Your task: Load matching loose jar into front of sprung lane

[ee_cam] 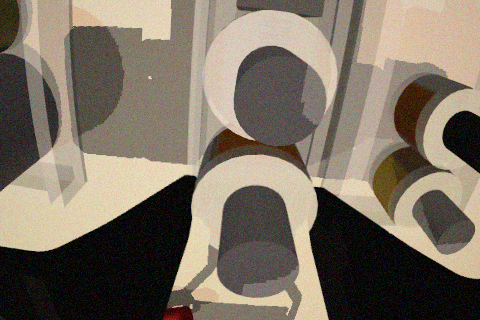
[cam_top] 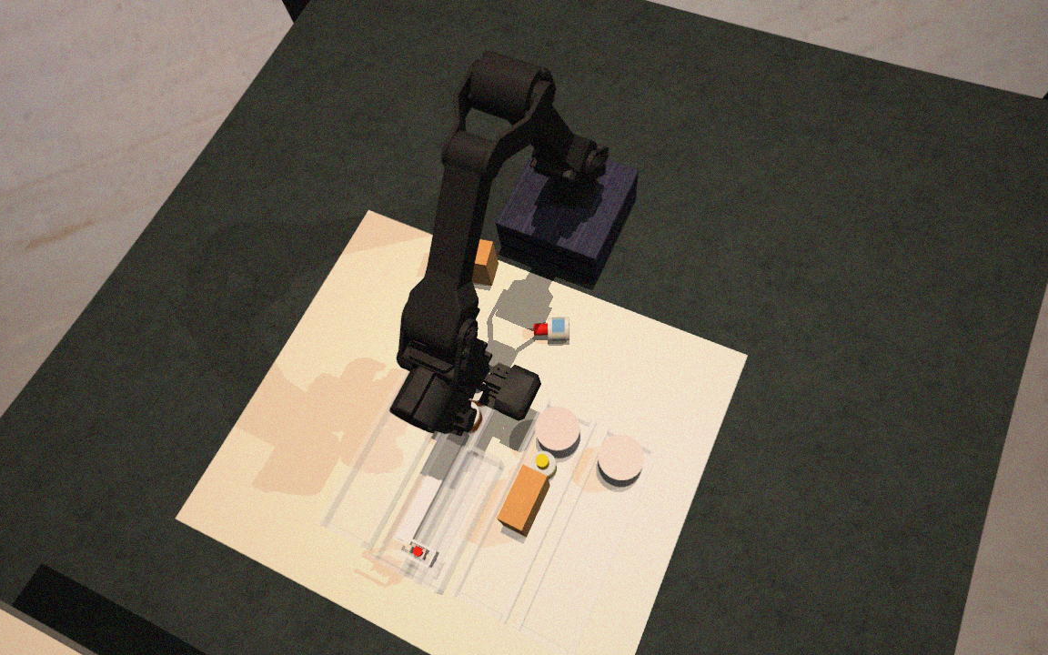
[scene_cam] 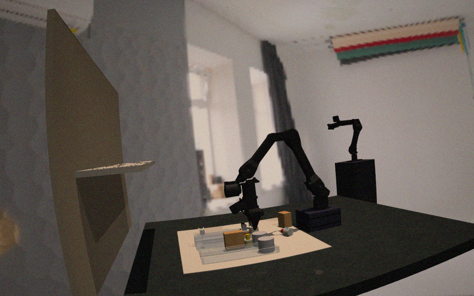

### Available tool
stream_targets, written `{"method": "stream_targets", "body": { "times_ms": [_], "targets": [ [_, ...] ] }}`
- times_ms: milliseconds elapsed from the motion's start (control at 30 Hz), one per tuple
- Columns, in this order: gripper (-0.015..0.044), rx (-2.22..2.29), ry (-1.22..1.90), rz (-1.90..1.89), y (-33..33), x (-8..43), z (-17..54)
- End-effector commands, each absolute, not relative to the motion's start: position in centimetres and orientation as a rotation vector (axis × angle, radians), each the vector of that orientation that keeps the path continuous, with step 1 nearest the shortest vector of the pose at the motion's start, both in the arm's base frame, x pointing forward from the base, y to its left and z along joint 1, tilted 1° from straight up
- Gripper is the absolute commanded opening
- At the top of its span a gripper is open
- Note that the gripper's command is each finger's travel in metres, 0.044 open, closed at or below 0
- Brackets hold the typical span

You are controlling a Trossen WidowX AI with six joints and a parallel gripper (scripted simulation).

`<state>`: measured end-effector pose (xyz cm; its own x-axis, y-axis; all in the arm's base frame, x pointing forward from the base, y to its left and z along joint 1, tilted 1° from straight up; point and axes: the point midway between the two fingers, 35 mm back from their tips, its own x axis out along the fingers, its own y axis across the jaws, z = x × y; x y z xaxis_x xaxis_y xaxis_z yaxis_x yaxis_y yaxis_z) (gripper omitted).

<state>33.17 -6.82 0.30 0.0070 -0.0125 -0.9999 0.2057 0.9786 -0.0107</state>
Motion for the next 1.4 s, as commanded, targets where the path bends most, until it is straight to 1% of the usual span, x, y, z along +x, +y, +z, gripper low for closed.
{"method": "stream_targets", "body": {
  "times_ms": [0, 1367],
  "targets": [
    [0.0000, 0.146, 1.535, -0.175, -7.0, 33.7, 0.3],
    [0.0000, 0.146, 1.536, -0.175, -6.9, 33.3, -0.8]
  ]
}}
